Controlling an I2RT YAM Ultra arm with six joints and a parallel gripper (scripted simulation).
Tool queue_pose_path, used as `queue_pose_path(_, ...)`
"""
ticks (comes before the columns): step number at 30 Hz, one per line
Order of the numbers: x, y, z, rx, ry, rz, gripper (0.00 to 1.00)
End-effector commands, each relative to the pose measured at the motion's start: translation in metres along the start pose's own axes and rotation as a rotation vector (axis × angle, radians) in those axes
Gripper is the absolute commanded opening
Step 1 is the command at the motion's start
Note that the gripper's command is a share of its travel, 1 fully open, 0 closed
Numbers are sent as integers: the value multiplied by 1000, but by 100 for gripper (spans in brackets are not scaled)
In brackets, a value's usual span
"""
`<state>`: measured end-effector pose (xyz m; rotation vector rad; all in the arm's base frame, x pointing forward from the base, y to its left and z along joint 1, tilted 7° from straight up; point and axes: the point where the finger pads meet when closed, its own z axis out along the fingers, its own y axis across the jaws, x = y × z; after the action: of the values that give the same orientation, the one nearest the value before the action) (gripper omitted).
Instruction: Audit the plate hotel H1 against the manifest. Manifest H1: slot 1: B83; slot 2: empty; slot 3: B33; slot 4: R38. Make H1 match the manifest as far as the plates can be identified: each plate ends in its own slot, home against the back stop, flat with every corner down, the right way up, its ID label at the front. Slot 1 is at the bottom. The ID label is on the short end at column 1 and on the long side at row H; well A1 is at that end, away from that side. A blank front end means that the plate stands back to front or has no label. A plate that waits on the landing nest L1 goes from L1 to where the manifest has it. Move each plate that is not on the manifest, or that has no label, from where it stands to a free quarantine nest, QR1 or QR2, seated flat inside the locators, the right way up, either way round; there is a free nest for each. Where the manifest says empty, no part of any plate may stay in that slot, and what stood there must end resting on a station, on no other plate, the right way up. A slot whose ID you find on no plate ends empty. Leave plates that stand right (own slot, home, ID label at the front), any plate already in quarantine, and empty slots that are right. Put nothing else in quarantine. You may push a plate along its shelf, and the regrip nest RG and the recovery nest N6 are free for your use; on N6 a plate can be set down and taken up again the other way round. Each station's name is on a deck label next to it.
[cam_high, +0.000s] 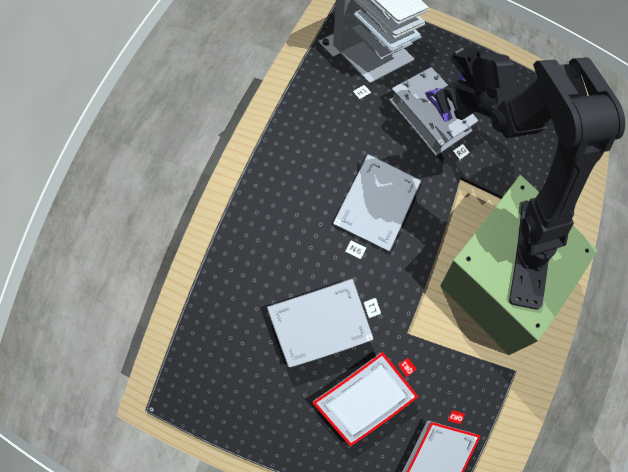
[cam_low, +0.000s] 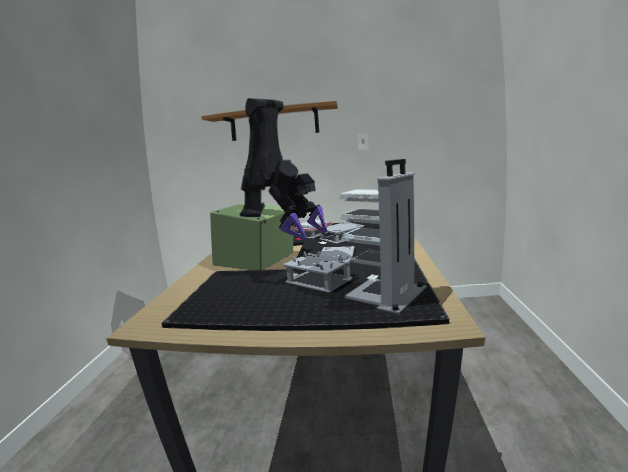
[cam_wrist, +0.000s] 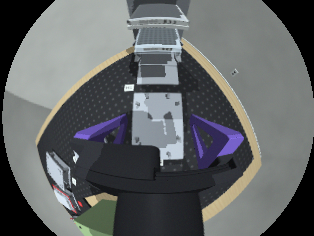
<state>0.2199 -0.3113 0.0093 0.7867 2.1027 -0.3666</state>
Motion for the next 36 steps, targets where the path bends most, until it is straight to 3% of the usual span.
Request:
queue_pose_path(1,5,1,-10,-7,11,4,100)
queue_pose_path(8,4,1,-22,-7,11,4,100)
queue_pose_path(9,-16,-5,-23,3,-24,-9,100)
queue_pose_path(25,-51,-5,-57,4,-28,-11,100)
queue_pose_path(31,-43,-2,-52,-7,-3,-1,100)
queue_pose_path(32,-19,4,-48,-22,43,17,100)
queue_pose_path(33,-22,4,-46,-16,21,7,100)
queue_pose_path(36,-15,6,-38,-17,22,6,100)
